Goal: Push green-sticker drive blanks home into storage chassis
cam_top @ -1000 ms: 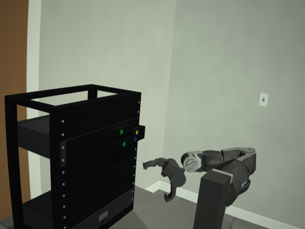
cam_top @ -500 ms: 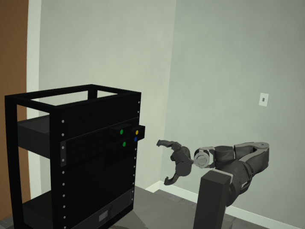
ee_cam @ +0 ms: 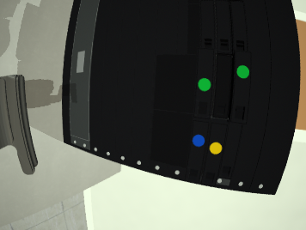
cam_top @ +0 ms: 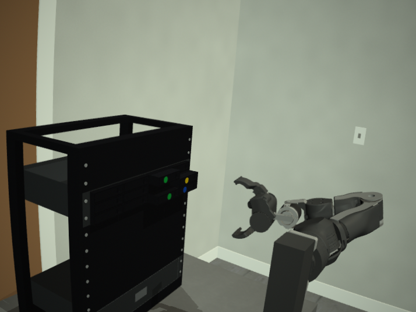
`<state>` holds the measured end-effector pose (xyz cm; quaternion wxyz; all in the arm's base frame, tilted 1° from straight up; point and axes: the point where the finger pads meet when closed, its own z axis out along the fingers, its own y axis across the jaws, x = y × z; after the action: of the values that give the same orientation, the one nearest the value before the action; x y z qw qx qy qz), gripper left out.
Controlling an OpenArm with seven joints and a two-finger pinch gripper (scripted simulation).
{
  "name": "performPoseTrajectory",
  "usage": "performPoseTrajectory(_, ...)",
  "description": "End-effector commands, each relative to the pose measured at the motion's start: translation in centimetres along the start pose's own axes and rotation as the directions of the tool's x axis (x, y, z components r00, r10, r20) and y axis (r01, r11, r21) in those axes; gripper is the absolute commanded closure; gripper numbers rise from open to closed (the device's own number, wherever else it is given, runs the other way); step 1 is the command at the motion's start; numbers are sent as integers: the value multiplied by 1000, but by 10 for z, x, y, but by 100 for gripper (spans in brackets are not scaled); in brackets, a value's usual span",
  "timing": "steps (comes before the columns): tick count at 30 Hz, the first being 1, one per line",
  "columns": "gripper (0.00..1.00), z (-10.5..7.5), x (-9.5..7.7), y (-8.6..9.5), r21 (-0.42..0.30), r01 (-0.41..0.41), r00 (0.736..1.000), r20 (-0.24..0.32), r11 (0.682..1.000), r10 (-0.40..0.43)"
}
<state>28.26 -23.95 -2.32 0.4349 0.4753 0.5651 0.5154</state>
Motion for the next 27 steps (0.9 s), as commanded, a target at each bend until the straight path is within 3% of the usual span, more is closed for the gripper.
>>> performPoseTrajectory(1, 0, -3, -4, 4, -23, -2, 1000, 24, 1000, 2)
performPoseTrajectory(8, 0, -13, -15, 9, -55, 0, 997, 82, 998, 4)
performPoseTrajectory(27, 0, -16, -19, 11, -63, 0, 995, 101, 998, 7)
